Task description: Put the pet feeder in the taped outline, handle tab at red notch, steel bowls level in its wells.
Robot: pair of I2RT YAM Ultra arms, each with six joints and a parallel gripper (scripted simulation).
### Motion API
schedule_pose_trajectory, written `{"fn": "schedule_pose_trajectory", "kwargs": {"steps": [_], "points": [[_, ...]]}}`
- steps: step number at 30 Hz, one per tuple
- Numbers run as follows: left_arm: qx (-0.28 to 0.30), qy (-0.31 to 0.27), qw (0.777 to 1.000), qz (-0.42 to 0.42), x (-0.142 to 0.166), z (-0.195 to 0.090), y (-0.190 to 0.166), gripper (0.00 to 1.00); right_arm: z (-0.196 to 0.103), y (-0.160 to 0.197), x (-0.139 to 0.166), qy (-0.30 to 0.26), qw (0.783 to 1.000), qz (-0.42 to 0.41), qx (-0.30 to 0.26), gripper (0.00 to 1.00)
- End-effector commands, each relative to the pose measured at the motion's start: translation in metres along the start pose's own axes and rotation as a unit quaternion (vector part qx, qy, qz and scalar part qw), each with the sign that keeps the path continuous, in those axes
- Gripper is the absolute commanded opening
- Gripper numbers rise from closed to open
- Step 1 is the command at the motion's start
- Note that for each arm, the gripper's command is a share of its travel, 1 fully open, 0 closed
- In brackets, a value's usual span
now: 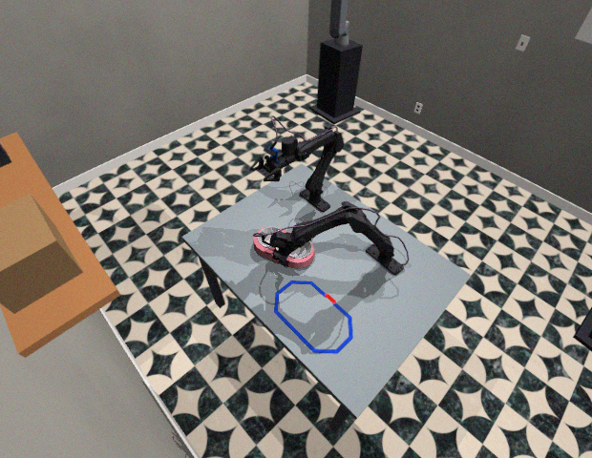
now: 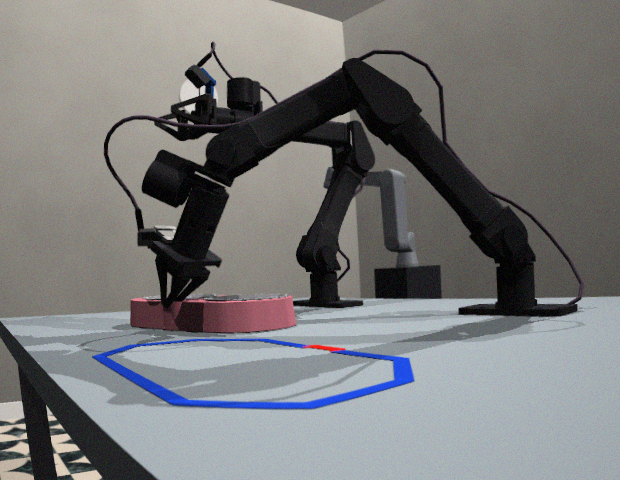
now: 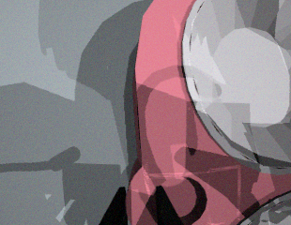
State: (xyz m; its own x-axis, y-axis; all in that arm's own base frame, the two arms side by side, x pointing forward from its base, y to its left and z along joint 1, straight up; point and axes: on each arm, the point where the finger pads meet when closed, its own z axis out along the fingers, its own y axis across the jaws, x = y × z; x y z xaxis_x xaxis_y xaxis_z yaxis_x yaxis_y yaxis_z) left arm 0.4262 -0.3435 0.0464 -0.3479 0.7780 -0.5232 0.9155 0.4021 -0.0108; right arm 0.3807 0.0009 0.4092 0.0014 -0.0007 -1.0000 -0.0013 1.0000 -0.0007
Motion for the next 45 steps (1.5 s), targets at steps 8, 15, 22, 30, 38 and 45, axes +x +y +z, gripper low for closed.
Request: {"fn": "schedule_pose_trajectory", "kwargs": {"steps": [8,15,22,30,38,45], "points": [[-0.063,-0.015,0.995,-0.078,0.018,-0.027,0.029,0.17,-0.007,0.001,-0.005,-0.007,1.000,0.000,0.001,1.00],[-0.094,-0.015,0.987,-0.130,0.040,-0.040,0.039,0.17,-0.007,0.001,-0.005,-0.007,1.000,0.000,0.001,1.00],[-0.109,-0.006,0.981,-0.161,0.060,-0.049,0.042,0.17,-0.007,0.001,-0.005,-0.007,1.000,0.000,0.001,1.00],[-0.148,-0.012,0.963,-0.223,0.078,-0.062,0.052,0.17,-0.007,0.001,-0.005,-0.007,1.000,0.000,0.001,1.00],[-0.182,-0.010,0.943,-0.279,0.101,-0.075,0.059,0.17,-0.007,0.001,-0.005,-0.007,1.000,0.000,0.001,1.00],[-0.202,-0.007,0.928,-0.314,0.116,-0.083,0.062,0.17,-0.007,0.001,-0.005,-0.007,1.000,0.000,0.001,1.00]]}}
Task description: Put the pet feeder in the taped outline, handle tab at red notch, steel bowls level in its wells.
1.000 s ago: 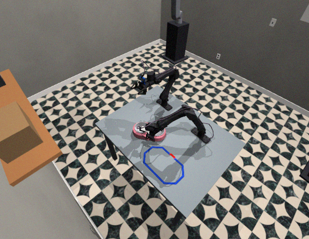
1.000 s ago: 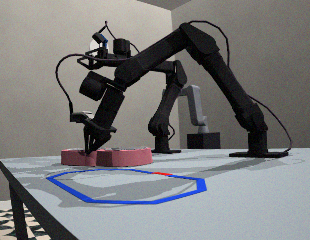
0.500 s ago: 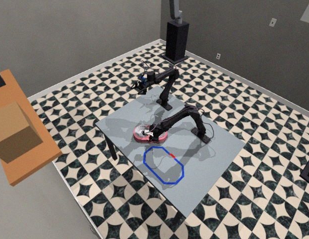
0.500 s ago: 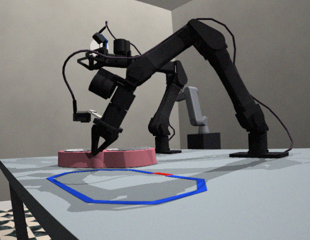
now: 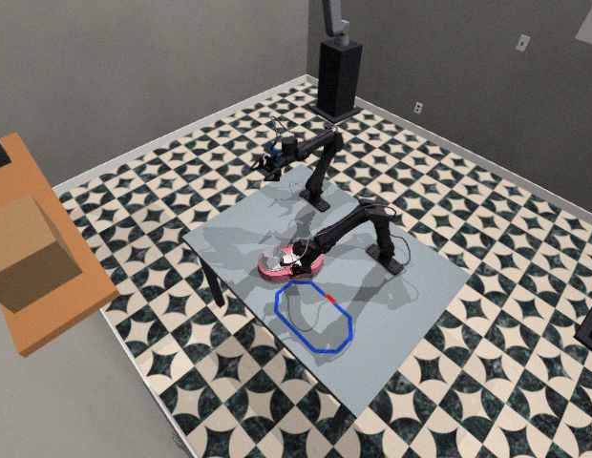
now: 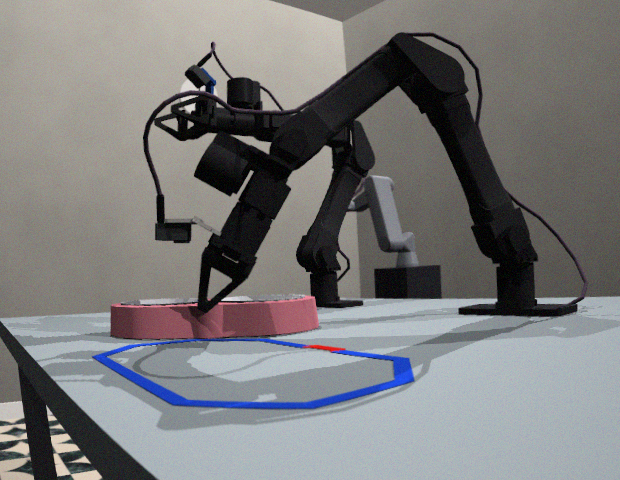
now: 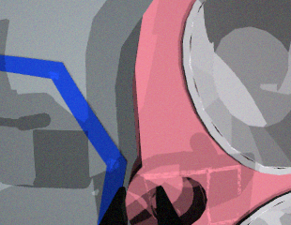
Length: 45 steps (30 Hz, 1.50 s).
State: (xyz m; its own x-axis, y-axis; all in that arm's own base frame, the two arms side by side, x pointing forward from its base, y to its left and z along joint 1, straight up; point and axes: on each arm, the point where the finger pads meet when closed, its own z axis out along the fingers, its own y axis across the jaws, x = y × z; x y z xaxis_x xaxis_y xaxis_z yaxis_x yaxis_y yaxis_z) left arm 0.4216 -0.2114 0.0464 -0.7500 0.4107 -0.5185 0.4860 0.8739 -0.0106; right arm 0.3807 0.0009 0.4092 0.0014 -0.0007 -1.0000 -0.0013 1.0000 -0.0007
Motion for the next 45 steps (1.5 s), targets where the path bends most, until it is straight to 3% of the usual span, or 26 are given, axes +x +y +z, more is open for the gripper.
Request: {"fn": "schedule_pose_trajectory", "kwargs": {"steps": [1,10,13,27,30,44,45], "points": [[-0.040,-0.009,0.998,-0.052,0.003,-0.013,0.024,0.17,-0.007,0.001,-0.005,-0.007,1.000,0.000,0.001,1.00],[-0.080,-0.001,0.990,-0.116,0.022,-0.022,0.043,0.17,-0.007,0.001,-0.005,-0.007,1.000,0.000,0.001,1.00],[-0.071,0.001,0.992,-0.101,0.021,-0.020,0.040,0.17,-0.007,0.001,-0.005,-0.007,1.000,0.000,0.001,1.00],[-0.146,-0.001,0.964,-0.222,0.048,-0.037,0.072,0.17,-0.007,0.001,-0.005,-0.007,1.000,0.000,0.001,1.00],[-0.137,-0.006,0.969,-0.207,0.040,-0.038,0.069,0.17,-0.007,0.001,-0.005,-0.007,1.000,0.000,0.001,1.00],[-0.208,-0.006,0.923,-0.324,0.067,-0.053,0.094,0.17,-0.007,0.001,-0.005,-0.007,1.000,0.000,0.001,1.00],[-0.198,-0.012,0.930,-0.310,0.058,-0.053,0.092,0.17,-0.007,0.001,-0.005,-0.007,1.000,0.000,0.001,1.00]]}}
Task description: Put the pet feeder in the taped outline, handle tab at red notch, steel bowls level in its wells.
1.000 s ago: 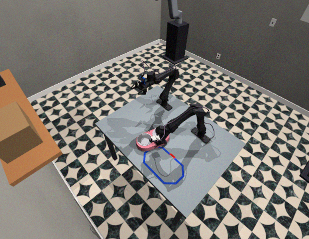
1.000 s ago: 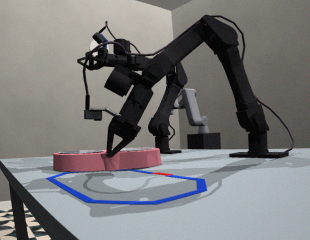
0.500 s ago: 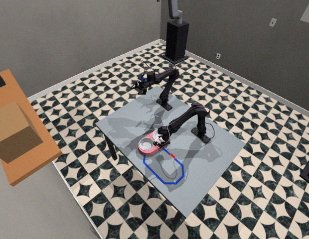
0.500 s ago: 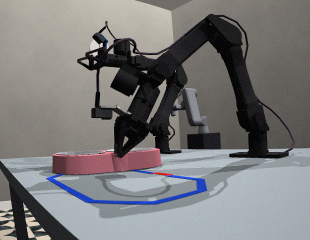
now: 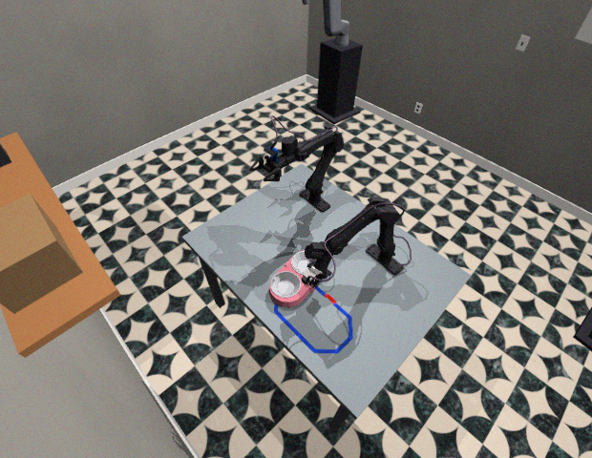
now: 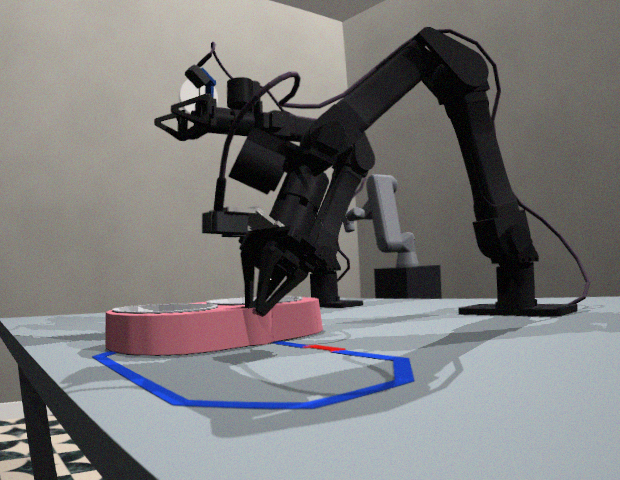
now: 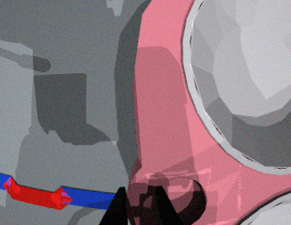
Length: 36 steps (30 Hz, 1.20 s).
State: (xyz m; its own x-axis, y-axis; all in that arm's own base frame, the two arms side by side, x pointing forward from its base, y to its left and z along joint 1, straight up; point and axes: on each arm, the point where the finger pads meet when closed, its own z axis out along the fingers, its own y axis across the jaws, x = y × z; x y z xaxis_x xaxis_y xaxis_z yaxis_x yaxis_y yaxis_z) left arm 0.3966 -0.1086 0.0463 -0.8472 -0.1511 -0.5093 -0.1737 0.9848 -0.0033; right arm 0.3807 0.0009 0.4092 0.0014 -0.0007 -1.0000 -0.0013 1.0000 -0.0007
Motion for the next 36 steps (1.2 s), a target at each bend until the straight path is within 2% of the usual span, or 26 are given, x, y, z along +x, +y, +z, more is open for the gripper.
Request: {"fn": "schedule_pose_trajectory", "kwargs": {"steps": [1,5,8,15,19,21,33,36], "points": [[-0.020,-0.016,0.999,-0.029,-0.012,-0.010,0.015,0.17,-0.007,0.001,-0.005,-0.007,1.000,0.000,0.001,1.00],[-0.049,-0.014,0.996,-0.075,-0.008,-0.010,0.028,0.17,-0.007,0.001,-0.005,-0.007,1.000,0.000,0.001,1.00],[-0.053,-0.025,0.993,-0.098,-0.018,-0.015,0.027,0.17,-0.007,0.001,-0.005,-0.007,1.000,0.000,0.001,1.00],[-0.100,-0.002,0.985,-0.140,-0.001,0.001,0.043,0.17,-0.007,0.001,-0.005,-0.007,1.000,0.000,0.001,1.00],[-0.094,-0.003,0.987,-0.131,-0.002,0.000,0.041,0.17,-0.007,0.001,-0.005,-0.007,1.000,0.000,0.001,1.00],[-0.119,-0.003,0.979,-0.168,0.001,0.000,0.050,0.17,-0.007,0.001,-0.005,-0.007,1.000,0.000,0.001,1.00],[-0.167,-0.006,0.954,-0.251,0.001,-0.004,0.065,0.17,-0.007,0.001,-0.005,-0.007,1.000,0.000,0.001,1.00],[-0.157,-0.006,0.959,-0.236,-0.002,-0.003,0.062,0.17,-0.007,0.001,-0.005,-0.007,1.000,0.000,0.001,1.00]]}}
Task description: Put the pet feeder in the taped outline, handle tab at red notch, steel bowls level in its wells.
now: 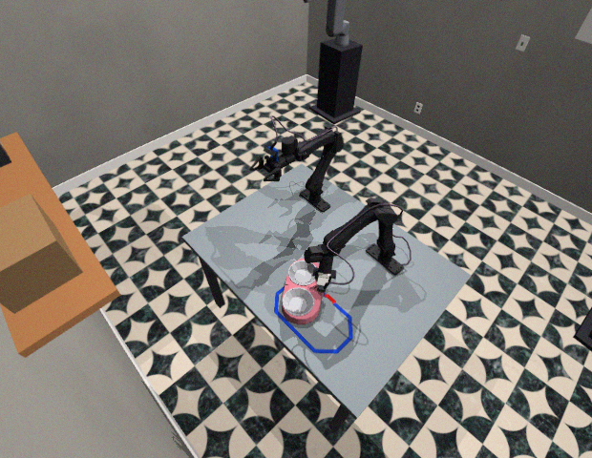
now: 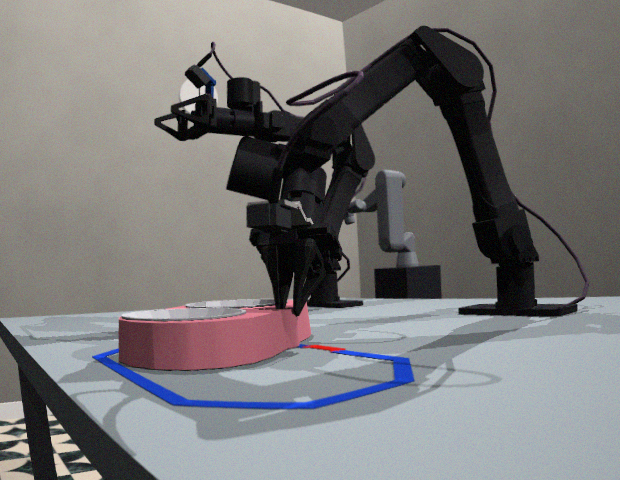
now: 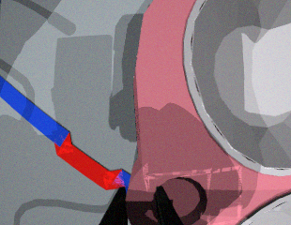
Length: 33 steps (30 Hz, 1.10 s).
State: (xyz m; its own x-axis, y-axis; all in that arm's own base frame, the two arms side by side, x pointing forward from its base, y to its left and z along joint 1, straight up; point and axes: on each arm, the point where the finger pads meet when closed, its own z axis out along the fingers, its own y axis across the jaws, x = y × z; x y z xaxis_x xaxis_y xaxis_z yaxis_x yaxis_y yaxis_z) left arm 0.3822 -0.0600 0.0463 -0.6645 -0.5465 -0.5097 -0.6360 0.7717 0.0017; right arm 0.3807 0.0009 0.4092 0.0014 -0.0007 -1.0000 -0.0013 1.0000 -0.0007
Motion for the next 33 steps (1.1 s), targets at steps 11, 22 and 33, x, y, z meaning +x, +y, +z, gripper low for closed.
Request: {"fn": "schedule_pose_trajectory", "kwargs": {"steps": [11,22,33], "points": [[-0.086,-0.010,0.989,-0.120,-0.014,0.005,0.024,0.17,-0.007,0.001,-0.005,-0.007,1.000,0.000,0.001,1.00],[-0.123,-0.010,0.976,-0.181,-0.018,0.007,0.031,0.17,-0.007,0.001,-0.005,-0.007,1.000,0.000,0.001,1.00],[-0.150,-0.011,0.962,-0.230,-0.025,0.011,0.030,0.17,-0.007,0.001,-0.005,-0.007,1.000,0.000,0.001,1.00]]}}
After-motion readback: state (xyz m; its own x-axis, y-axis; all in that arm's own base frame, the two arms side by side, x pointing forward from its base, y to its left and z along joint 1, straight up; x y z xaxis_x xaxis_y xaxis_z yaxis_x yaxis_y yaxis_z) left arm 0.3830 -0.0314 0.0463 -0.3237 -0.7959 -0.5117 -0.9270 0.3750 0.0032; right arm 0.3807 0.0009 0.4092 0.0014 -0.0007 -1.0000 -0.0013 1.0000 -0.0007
